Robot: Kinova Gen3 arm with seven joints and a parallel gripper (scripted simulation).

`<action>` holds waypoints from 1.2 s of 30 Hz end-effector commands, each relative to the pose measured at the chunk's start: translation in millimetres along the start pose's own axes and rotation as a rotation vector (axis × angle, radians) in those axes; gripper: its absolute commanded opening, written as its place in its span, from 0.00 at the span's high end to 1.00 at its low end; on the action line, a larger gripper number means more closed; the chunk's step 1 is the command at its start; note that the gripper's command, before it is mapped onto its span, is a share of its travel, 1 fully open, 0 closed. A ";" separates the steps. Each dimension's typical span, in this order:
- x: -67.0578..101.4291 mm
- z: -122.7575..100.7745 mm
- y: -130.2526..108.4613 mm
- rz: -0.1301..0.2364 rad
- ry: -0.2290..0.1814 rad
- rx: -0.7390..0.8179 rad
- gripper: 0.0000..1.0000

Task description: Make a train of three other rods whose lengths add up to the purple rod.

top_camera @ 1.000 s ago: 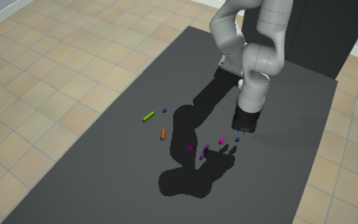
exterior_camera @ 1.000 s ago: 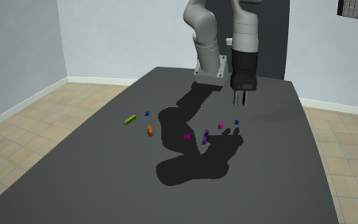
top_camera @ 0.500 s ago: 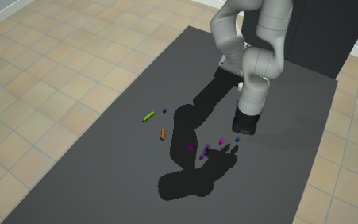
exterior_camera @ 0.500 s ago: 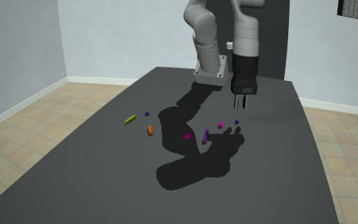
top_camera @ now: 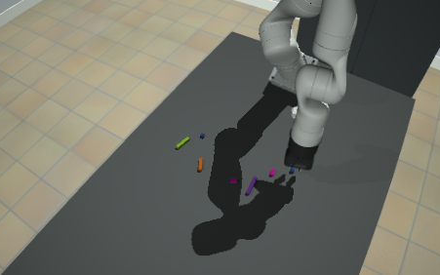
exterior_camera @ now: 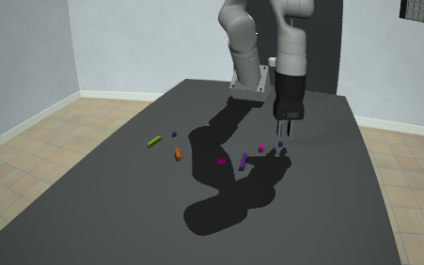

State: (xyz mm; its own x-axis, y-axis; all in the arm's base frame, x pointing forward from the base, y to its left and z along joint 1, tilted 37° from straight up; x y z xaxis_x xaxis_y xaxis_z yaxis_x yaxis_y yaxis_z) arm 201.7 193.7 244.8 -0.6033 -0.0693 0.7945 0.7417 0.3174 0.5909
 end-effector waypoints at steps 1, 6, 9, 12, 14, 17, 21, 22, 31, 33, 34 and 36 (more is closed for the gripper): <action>-5.5 -3.5 0.7 0.006 -0.005 -0.014 0.46; -11.6 -3.6 0.7 0.006 -0.005 -0.014 0.46; -14.4 -3.7 0.7 0.006 -0.005 -0.014 0.46; -16.5 -3.7 0.7 0.006 -0.005 -0.014 0.46; -17.5 -3.7 0.7 0.006 -0.005 -0.014 0.46; -17.9 -3.8 0.7 0.006 -0.005 -0.014 0.46; -19.0 -3.8 0.7 0.006 -0.005 -0.014 0.46; -19.1 -3.8 0.7 0.006 -0.005 -0.014 0.46; -19.3 -3.8 0.7 0.006 -0.005 -0.014 0.46; -19.3 -3.8 0.7 0.006 -0.005 -0.014 0.46; -19.3 -3.8 0.7 0.006 -0.005 -0.014 0.46; -19.3 -3.8 0.7 0.006 -0.005 -0.014 0.46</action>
State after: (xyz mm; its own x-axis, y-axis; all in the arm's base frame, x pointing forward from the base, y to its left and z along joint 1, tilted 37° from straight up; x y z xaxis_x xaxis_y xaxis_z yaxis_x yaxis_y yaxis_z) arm 215.0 191.5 230.3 -0.6004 -0.0625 0.7972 0.7492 0.3047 0.5881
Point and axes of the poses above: the point where the finger pads meet when closed, its own x axis back along the fingers, its own z axis across the jaws, y = z × x, the point moved 10 cm from there along x, back along the fingers, and after that the axes turned 6 degrees about -x, right-handed, at the moved point
